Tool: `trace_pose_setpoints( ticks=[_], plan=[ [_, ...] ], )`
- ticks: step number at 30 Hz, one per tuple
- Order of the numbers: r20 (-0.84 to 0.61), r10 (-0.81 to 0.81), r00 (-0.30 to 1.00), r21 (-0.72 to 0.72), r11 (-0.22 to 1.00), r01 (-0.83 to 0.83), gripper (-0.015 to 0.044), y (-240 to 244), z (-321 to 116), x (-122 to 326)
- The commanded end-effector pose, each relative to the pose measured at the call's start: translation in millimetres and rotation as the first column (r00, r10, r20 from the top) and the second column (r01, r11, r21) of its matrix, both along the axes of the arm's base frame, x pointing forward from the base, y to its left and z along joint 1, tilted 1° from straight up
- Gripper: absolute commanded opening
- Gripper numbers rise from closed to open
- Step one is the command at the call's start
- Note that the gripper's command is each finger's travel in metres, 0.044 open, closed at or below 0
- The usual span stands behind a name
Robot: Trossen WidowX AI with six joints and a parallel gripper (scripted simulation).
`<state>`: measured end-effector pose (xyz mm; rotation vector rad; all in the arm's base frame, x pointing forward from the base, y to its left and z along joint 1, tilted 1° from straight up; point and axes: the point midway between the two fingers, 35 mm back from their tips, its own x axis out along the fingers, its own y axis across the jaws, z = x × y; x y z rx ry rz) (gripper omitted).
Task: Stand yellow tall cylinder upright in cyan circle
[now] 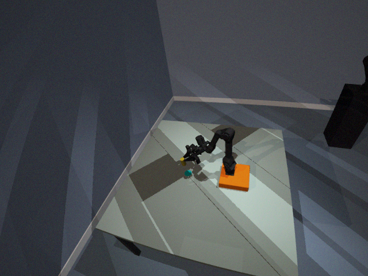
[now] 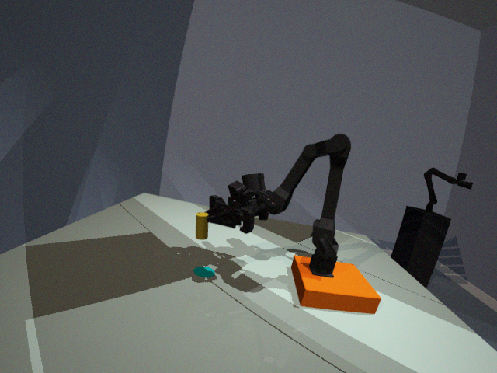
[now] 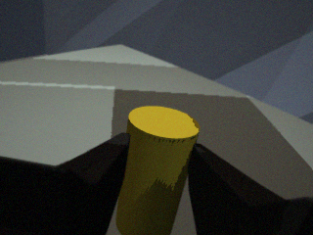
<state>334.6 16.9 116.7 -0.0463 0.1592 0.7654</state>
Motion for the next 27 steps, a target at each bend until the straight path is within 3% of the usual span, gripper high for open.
trace_pose_setpoints(
  ticks=[1,27],
  plan=[
    [0.020,0.013,1.000,0.007,1.000,-0.013,0.0105,1,2,-6],
    [0.074,0.042,0.996,0.012,0.999,-0.043,0.0105,3,5,-23]
  ],
)
